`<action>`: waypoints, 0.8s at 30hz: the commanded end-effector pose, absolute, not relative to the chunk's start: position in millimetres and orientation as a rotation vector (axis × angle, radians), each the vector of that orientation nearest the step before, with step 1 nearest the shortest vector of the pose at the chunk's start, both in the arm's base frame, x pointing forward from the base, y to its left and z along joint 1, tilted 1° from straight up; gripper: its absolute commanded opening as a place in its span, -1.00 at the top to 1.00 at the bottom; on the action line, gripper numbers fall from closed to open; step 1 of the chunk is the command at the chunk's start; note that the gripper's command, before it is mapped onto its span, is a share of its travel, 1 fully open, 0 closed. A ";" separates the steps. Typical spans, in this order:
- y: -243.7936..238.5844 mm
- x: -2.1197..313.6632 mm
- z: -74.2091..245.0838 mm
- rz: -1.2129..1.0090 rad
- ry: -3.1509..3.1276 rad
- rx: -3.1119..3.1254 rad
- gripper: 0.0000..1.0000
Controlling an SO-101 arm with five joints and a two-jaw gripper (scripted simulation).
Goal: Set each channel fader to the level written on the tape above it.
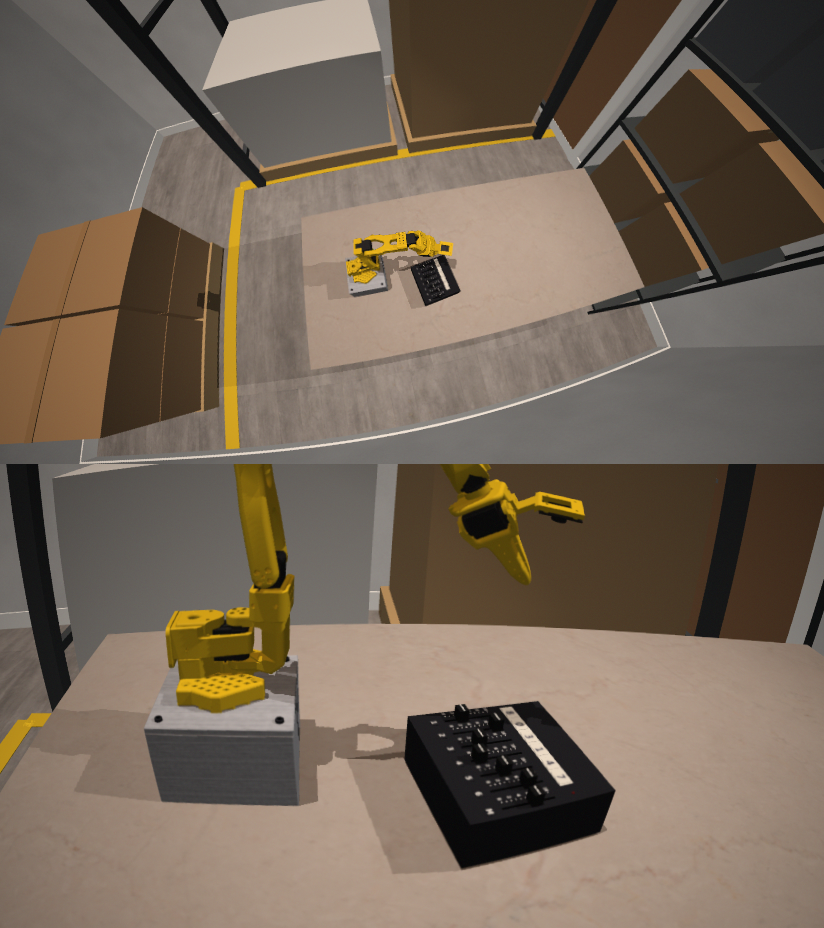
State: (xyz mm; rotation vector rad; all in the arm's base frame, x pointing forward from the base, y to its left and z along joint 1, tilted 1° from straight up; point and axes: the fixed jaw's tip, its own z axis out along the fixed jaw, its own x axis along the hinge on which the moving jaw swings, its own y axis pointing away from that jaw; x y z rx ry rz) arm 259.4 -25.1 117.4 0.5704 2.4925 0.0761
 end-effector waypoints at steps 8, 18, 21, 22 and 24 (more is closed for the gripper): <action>-40.1 259.4 109.2 -0.067 2.566 0.240 1.00; -51.3 256.5 101.8 -0.169 2.610 -0.023 1.00; -52.1 256.3 101.3 -0.175 2.612 -0.041 1.00; -52.8 256.0 100.8 -0.181 2.614 -0.057 1.00; -53.9 255.7 100.1 -0.190 2.617 -0.084 1.00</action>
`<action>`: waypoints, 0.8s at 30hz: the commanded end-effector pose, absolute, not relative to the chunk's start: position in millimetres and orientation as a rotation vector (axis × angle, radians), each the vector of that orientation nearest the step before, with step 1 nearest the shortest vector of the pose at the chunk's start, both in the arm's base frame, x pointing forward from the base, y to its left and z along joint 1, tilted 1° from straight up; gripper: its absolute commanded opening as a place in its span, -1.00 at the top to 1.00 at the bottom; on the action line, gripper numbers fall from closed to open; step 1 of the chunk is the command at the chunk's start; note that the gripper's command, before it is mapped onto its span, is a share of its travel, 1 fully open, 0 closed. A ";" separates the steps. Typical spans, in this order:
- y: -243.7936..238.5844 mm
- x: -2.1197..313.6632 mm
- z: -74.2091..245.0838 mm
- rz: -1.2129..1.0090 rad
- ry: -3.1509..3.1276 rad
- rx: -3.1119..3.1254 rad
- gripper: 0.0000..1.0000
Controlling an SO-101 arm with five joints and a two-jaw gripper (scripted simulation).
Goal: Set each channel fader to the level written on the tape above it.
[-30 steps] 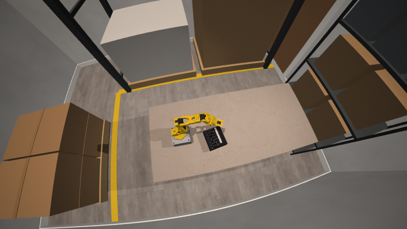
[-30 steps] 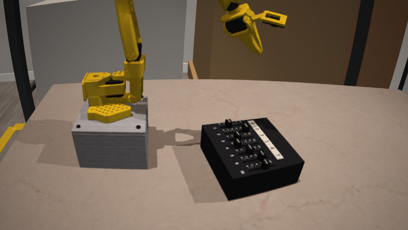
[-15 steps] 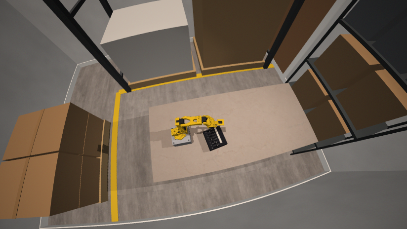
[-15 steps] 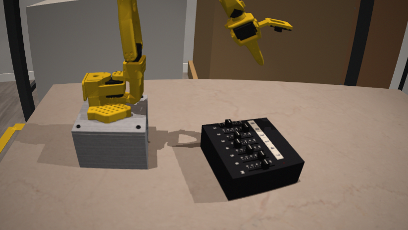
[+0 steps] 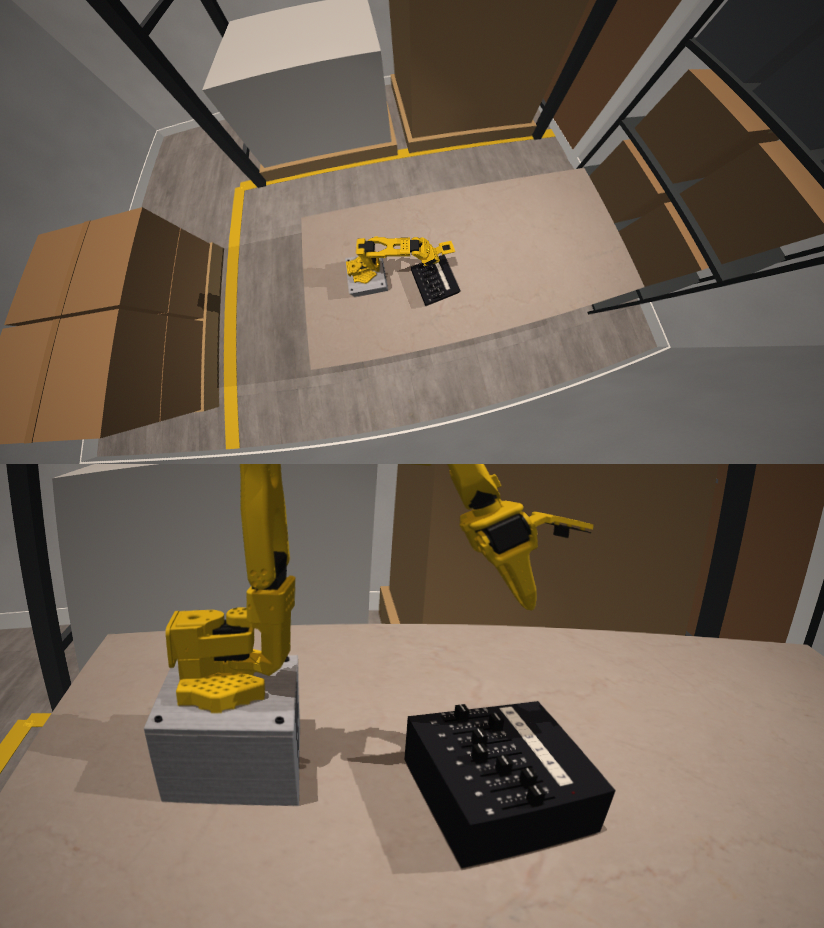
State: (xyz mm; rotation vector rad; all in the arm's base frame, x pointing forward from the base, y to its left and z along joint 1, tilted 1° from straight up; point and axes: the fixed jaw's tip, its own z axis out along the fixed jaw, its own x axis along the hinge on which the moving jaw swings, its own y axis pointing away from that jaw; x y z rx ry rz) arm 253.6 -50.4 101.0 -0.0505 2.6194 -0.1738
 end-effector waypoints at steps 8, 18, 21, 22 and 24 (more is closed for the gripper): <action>-56.1 255.0 98.7 -0.208 2.622 -0.135 1.00; -56.4 255.2 97.5 -0.209 2.622 -0.137 1.00; -57.2 255.9 93.4 -0.210 2.623 -0.135 1.00; -57.6 256.2 91.3 -0.211 2.623 -0.135 1.00; -58.6 256.8 86.0 -0.212 2.624 -0.133 1.00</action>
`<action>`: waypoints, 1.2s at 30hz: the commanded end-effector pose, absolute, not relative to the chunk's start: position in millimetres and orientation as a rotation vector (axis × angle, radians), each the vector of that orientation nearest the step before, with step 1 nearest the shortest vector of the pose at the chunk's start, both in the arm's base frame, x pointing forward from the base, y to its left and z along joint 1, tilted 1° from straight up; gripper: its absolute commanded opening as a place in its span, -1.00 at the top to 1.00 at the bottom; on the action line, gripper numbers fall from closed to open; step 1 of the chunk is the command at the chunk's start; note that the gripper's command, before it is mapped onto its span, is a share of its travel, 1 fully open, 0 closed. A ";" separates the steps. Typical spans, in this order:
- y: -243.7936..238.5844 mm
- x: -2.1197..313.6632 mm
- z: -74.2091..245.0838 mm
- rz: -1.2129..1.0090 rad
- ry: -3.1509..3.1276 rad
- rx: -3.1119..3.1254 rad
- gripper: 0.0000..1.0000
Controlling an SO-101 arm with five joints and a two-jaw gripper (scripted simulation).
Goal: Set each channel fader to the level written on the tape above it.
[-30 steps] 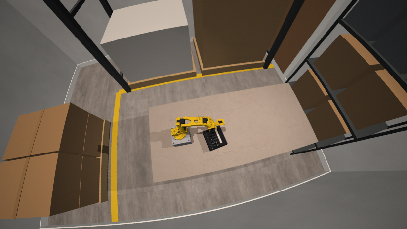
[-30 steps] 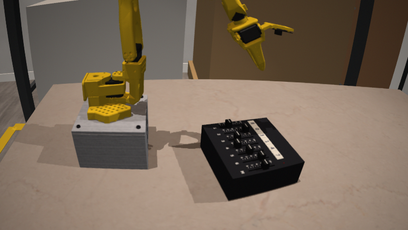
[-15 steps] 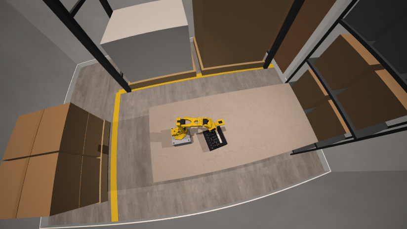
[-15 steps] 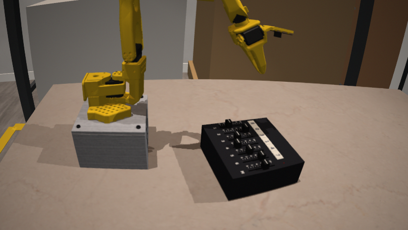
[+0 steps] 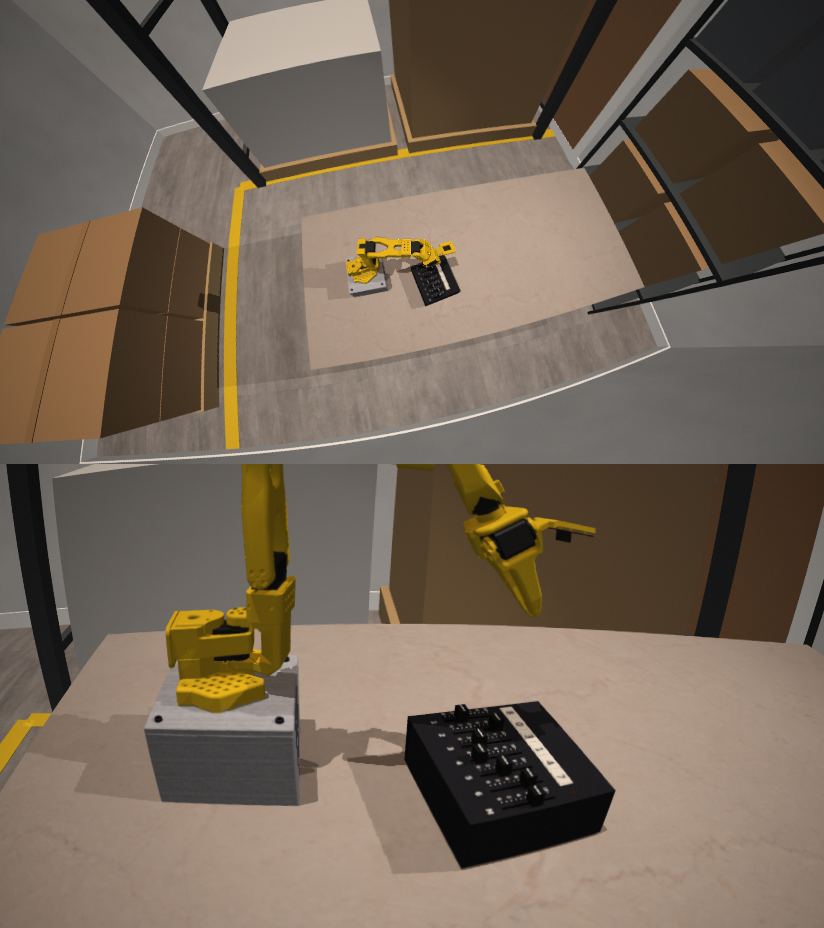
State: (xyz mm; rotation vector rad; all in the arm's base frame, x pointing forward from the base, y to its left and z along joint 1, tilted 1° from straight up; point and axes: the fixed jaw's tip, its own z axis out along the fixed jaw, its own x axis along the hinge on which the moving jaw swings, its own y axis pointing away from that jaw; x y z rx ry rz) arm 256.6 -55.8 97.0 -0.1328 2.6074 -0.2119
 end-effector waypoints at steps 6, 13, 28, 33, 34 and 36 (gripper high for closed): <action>-61.4 257.5 68.6 -0.217 2.625 -0.126 1.00; -64.1 255.8 48.8 -0.222 2.628 -0.118 1.00; -65.1 254.0 39.5 -0.225 2.629 -0.114 1.00; -65.1 254.0 39.5 -0.225 2.629 -0.114 1.00; -65.1 254.0 39.5 -0.225 2.629 -0.114 1.00; -65.1 254.0 39.5 -0.225 2.629 -0.114 1.00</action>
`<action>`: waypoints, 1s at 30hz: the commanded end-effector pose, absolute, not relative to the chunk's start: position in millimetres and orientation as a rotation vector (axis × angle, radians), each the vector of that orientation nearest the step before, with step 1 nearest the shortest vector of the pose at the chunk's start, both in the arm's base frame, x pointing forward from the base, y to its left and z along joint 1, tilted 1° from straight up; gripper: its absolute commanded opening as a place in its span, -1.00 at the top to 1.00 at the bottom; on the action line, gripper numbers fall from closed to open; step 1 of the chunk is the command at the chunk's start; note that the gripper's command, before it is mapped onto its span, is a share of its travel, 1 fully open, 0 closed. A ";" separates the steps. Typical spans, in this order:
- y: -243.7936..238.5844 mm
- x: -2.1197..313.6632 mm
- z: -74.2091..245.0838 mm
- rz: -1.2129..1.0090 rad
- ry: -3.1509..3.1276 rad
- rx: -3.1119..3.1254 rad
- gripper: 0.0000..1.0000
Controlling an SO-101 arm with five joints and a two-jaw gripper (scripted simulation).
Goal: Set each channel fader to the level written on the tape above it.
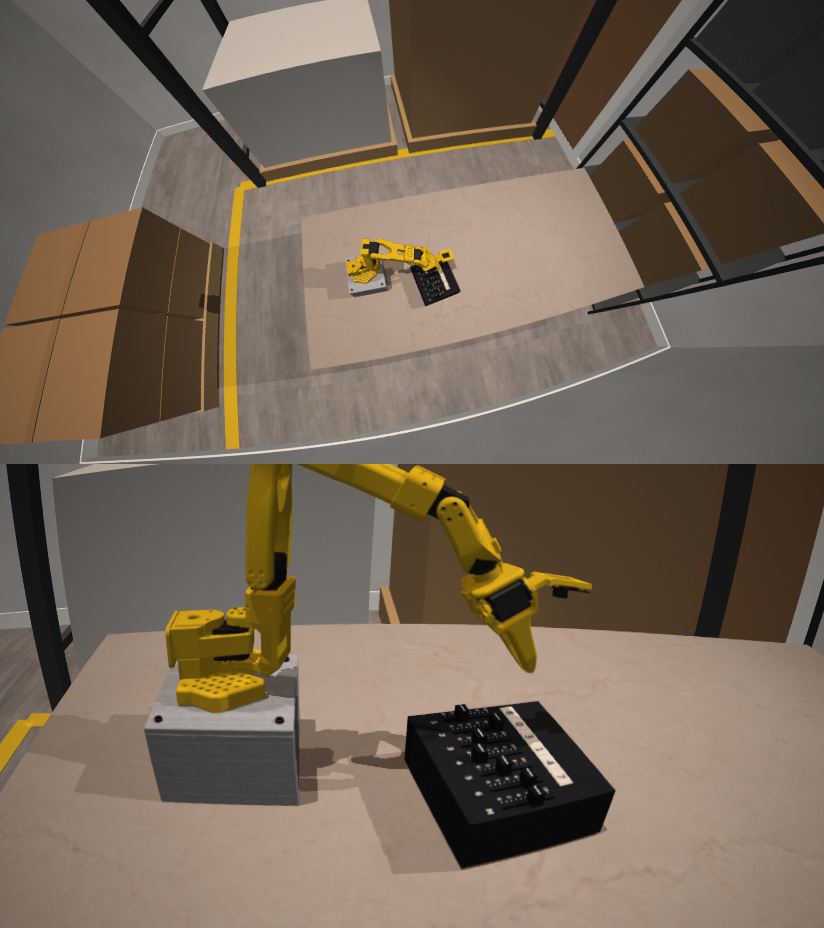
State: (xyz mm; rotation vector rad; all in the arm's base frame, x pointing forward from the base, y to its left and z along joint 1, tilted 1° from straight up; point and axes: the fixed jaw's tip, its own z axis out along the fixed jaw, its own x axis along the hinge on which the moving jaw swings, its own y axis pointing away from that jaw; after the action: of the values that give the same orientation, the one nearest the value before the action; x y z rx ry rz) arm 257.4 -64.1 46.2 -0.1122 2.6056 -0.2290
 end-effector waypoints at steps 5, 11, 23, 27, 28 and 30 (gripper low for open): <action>-65.1 254.0 39.5 -0.225 2.629 -0.114 1.00; -65.8 255.5 38.7 -0.218 2.650 -0.118 1.00; -70.8 264.4 30.4 -0.153 2.831 -0.149 1.00; -72.2 265.3 25.5 -0.118 2.912 -0.165 1.00; -72.4 265.2 24.5 -0.111 2.928 -0.168 1.00; -72.7 264.9 22.7 -0.098 2.955 -0.173 1.00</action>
State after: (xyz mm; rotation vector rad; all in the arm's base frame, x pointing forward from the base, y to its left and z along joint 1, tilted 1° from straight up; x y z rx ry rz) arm 264.5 -70.2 24.2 -0.1601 2.8813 -0.1318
